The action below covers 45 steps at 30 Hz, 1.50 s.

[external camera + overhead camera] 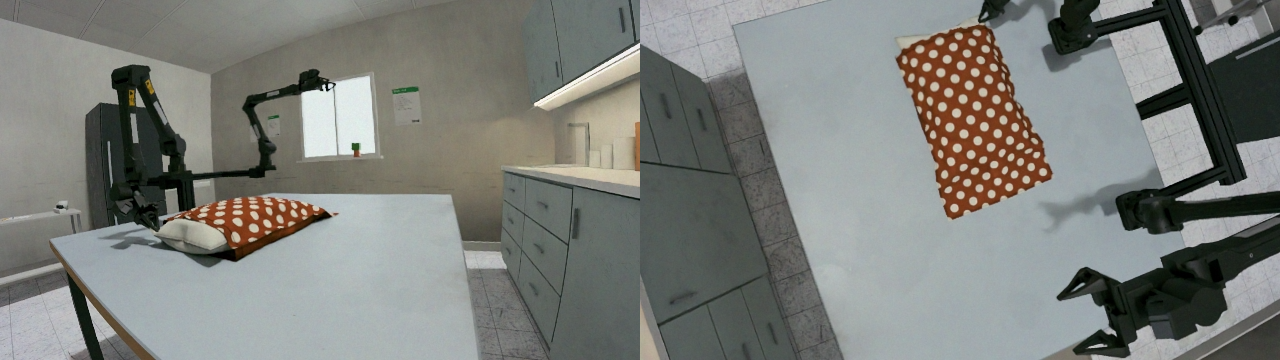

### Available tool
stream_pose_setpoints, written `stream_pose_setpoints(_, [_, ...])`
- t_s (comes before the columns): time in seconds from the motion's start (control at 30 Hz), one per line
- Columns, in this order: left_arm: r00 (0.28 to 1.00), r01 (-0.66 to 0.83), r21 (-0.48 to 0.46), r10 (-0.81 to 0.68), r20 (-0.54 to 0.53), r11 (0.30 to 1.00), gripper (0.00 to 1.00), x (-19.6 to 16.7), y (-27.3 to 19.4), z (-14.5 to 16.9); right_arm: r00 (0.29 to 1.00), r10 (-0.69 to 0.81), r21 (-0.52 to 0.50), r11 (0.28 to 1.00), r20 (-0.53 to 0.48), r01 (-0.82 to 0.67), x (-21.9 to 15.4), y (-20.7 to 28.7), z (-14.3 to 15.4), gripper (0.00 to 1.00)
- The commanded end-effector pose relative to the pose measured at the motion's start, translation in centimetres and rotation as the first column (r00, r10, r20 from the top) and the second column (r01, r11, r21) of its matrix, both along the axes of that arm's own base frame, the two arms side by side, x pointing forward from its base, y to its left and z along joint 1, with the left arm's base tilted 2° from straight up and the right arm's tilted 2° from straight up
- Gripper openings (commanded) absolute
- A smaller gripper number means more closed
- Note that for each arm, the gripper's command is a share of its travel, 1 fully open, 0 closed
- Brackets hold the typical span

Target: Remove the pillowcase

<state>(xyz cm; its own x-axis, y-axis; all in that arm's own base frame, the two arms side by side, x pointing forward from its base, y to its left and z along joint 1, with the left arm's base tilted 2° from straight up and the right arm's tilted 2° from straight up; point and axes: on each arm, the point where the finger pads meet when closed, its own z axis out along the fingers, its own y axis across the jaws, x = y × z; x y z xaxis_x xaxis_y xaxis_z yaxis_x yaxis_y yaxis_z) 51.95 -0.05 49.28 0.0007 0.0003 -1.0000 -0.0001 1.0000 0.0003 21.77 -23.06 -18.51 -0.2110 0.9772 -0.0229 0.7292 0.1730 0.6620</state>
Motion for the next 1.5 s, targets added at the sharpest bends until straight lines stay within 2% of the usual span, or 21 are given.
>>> stream_pose_setpoints(0.0, [1.0, -0.004, -0.013, 0.004, 0.031, 1.0, 1.0, -0.48, 0.35, 1.65, 1.0, -0.007, -0.005, 1.0, 0.003, 0.007, -0.03, -0.07, 0.03, 0.05])
stream_pose_setpoints(1.4, [1.0, -0.004, -0.013, 0.005, 0.031, 1.0, 1.0, -0.48, 0.35, 1.65, 1.0, -0.007, -0.005, 1.0, 0.003, 0.007, -0.03, -0.07, 0.03, 0.02])
stream_pose_setpoints(1.47, [1.0, -0.004, -0.013, 0.005, 0.031, 1.0, 1.0, -0.48, 0.35, 1.65, 1.0, -0.007, 0.001, 1.0, 0.001, 0.007, -0.15, 0.12, 0.88, 0.02])
